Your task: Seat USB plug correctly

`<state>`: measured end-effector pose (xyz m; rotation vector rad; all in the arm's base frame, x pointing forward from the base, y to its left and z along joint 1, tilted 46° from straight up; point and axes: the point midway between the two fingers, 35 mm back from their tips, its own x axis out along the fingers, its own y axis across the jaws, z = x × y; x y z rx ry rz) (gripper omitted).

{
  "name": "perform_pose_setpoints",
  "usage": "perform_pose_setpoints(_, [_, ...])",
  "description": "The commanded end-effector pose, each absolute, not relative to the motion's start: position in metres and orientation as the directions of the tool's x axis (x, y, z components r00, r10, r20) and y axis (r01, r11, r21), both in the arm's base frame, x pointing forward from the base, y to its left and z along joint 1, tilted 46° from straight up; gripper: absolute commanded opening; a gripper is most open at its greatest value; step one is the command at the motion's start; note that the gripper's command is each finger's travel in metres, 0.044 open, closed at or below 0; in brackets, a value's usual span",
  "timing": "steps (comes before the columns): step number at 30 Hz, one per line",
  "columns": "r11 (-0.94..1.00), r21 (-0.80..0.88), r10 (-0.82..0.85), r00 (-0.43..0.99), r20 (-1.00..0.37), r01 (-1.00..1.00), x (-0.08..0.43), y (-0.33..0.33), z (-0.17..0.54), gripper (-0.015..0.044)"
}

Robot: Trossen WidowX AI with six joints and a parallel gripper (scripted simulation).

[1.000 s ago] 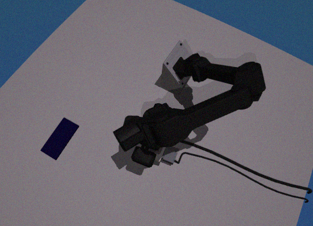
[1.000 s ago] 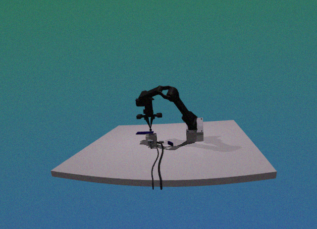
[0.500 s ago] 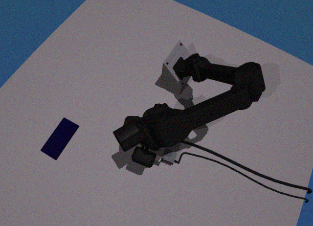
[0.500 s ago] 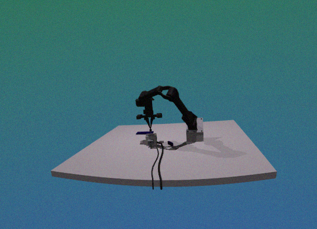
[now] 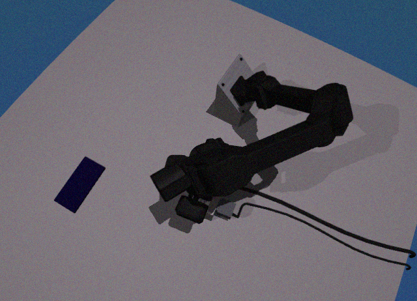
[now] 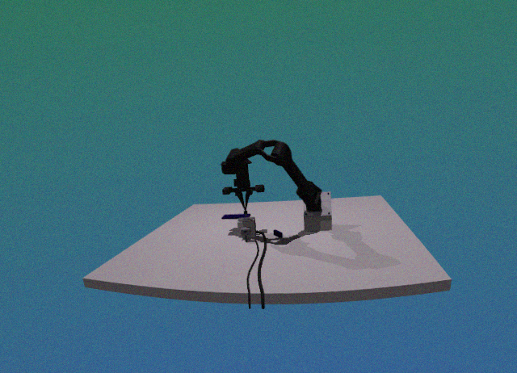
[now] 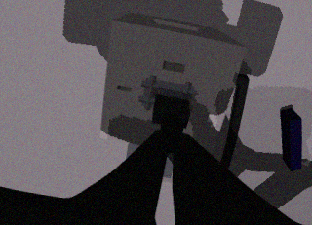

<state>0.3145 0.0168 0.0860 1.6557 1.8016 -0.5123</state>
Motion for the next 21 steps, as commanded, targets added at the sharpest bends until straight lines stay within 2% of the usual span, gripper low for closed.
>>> perform_pose_setpoints(1, [0.136,0.132,0.742,-0.013,-0.67,0.982,0.3141,0.0179,0.0858,0.0])
perform_pose_setpoints(21, [0.135,0.13,0.753,-0.016,-0.658,0.982,0.3139,0.0205,0.0852,0.0])
